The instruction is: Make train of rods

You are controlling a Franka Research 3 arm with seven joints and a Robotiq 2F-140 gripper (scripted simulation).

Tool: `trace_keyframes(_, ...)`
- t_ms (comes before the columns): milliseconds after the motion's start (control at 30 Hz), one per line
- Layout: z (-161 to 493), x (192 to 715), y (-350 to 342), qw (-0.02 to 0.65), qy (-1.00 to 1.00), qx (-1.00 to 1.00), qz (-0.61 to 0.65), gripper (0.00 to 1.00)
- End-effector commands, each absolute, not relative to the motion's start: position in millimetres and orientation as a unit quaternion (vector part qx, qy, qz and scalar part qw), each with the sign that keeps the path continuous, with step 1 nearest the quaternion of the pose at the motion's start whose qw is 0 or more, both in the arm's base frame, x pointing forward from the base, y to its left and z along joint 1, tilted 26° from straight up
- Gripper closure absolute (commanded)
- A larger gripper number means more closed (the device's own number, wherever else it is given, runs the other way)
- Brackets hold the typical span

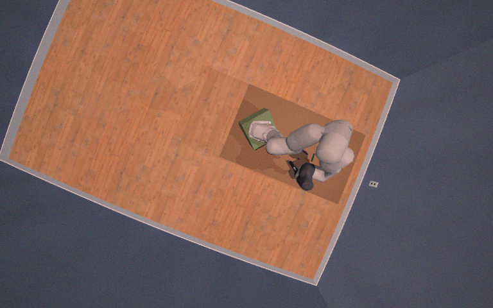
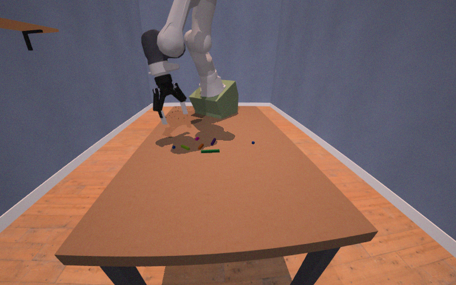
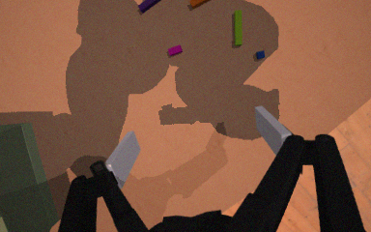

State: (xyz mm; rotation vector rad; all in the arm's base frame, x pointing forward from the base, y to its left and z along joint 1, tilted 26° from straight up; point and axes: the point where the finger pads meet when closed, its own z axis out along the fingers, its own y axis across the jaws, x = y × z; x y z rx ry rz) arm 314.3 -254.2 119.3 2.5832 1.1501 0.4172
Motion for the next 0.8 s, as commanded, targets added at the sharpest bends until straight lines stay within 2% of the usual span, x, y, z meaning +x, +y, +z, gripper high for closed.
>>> trace_keyframes(0, 120.9, 314.5, -257.6, 0.144, 0.385, 0.900, 0.145, 0.00)
trace_keyframes(767, 117.9, 323.3, -258.1, 0.155, 0.368, 0.907, 0.133, 0.00)
